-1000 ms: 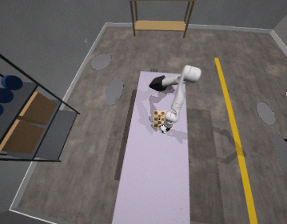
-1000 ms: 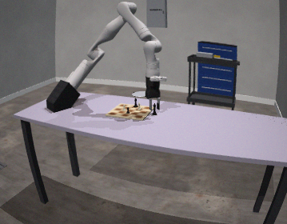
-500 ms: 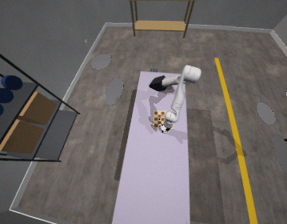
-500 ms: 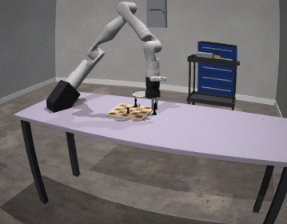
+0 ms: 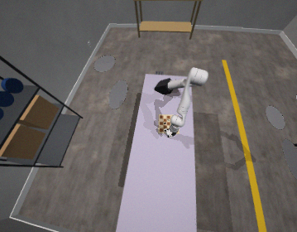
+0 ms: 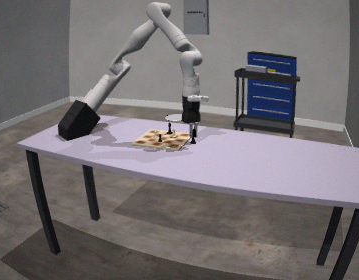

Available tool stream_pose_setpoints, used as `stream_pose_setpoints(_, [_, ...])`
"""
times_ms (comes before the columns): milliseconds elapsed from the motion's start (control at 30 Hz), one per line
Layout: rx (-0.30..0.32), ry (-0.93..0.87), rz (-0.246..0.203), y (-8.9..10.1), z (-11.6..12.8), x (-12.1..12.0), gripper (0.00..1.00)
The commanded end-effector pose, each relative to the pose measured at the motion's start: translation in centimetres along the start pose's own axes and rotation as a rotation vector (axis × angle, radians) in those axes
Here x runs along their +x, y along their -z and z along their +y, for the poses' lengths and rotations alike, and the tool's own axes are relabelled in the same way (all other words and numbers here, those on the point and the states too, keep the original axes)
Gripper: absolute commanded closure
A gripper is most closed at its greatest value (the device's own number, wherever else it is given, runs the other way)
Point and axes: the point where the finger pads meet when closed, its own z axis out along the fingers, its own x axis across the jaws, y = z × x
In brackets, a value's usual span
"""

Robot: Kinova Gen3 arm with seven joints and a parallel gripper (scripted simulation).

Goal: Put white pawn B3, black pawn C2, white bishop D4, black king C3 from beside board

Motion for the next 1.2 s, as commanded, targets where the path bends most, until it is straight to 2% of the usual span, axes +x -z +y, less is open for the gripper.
stream_pose_setpoints(0, [0.002,0.000,0.000,0.1,-0.1,0.0,1.00])
stream_pose_setpoints(200, [0.002,0.000,0.000,0.2,-0.1,0.0,1.00])
stream_pose_setpoints(300, [0.002,0.000,0.000,0.9,-0.1,0.0,1.00])
stream_pose_setpoints(567, [0.002,0.000,0.000,5.6,-0.1,0.0,1.00])
stream_pose_setpoints(633, [0.002,0.000,0.000,5.6,-0.1,0.0,1.00])
stream_pose_setpoints(867, [0.002,0.000,0.000,9.4,-0.1,0.0,1.00])
stream_pose_setpoints(1167, [0.002,0.000,0.000,10.1,0.0,0.0,1.00])
